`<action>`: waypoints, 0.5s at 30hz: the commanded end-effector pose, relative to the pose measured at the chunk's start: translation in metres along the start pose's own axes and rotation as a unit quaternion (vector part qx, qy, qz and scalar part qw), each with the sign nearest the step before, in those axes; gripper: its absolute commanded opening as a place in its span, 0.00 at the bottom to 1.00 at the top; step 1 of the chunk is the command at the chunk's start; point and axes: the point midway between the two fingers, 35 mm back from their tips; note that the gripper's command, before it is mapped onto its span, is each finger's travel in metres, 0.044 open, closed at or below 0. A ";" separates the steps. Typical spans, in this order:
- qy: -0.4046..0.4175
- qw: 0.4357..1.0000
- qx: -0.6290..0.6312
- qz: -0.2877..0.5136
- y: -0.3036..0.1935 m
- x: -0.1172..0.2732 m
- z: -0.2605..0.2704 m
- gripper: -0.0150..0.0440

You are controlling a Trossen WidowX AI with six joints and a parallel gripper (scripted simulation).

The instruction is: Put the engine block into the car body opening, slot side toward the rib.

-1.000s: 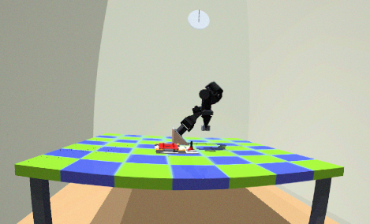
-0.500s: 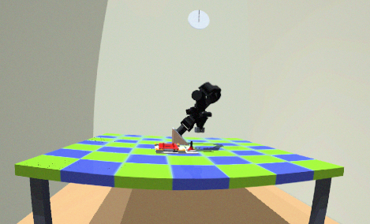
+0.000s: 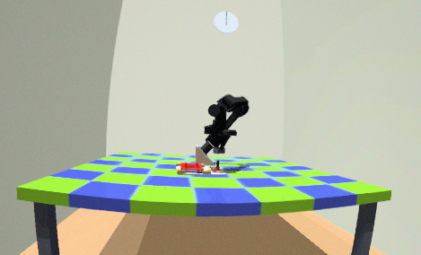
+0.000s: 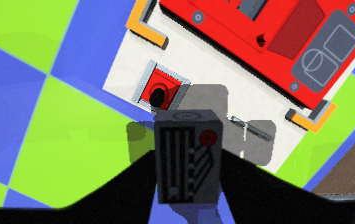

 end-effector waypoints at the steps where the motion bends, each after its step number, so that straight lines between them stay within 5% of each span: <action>1: 0.001 0.999 0.048 -0.005 0.016 -0.001 -0.002 0.25; 15: 0.001 0.979 0.205 -0.005 0.058 -0.016 -0.009 0.25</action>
Point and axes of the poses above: the point midway between the two fingers, 35 mm back from their tips, its own x axis back along the fingers, its own z axis across the jaws, y = z × x, and after that the axes turned 10 degrees about -x, right-handed
